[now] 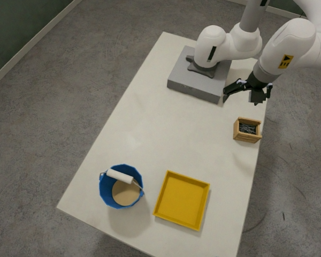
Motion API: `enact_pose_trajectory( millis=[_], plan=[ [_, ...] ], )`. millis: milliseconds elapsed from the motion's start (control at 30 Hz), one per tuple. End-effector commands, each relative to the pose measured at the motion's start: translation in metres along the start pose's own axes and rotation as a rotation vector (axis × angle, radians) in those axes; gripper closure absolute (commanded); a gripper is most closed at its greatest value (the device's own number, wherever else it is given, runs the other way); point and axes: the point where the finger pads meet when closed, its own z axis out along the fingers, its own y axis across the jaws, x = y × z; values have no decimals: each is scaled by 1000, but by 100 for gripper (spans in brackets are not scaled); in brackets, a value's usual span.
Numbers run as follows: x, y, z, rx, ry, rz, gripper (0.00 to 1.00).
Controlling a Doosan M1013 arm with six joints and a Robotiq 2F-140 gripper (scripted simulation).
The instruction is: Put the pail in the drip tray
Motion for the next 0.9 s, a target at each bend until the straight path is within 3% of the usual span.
enact_pose_trajectory(
  millis=[0,567,867],
  plan=[
    [0,0,-1,1,1,0,0],
    [1,0,-1,1,2,4,0],
    [76,41,-27,14,16,270,0]
  ],
)
